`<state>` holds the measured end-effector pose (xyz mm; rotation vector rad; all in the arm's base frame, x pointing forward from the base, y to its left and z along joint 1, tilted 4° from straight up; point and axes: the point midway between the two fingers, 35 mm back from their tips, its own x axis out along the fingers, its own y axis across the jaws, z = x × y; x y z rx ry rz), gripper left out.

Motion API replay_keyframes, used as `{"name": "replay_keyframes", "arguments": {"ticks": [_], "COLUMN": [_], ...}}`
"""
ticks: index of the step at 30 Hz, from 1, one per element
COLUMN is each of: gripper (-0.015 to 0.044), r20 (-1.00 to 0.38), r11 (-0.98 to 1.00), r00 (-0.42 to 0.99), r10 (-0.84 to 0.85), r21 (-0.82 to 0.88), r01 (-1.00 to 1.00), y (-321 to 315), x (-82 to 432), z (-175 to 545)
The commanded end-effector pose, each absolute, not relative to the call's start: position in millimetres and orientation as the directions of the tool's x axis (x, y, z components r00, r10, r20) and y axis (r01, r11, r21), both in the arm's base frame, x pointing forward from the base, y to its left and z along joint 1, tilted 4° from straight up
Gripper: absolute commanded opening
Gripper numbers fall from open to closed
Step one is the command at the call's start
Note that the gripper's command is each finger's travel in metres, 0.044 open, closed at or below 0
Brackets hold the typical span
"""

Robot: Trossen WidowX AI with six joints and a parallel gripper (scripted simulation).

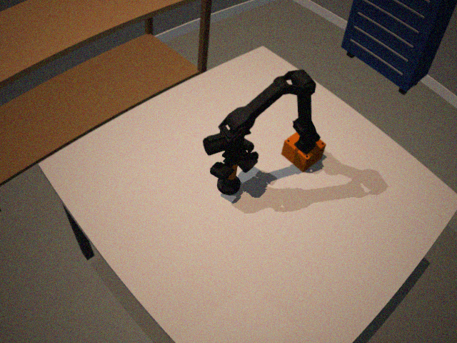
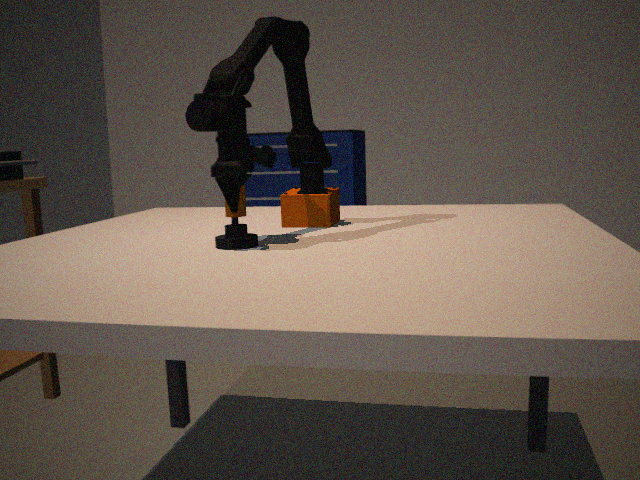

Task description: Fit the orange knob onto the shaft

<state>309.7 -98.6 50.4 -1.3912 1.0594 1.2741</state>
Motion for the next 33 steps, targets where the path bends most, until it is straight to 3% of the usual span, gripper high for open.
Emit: {"name": "replay_keyframes", "arguments": {"ticks": [1,7,14,33], "gripper": [0.0,0.0,0.0,0.0], "r20": [-0.996,-0.996,-0.996,-0.996], "r11": [-0.191,-0.2,-0.391,-0.391], "r00": [0.091,0.091,0.091,0.091], "r10": [0.0,0.0,0.0,0.0], "r21": [-0.089,-0.089,-0.084,-0.084], "r01": [-0.978,-0.976,-0.917,-0.917], "y": [-98.6,-99.1,-100.0,-99.9], "x": [311.4,312.6,315.7,315.6], "z": [51.8,55.3,56.3,55.2]}}
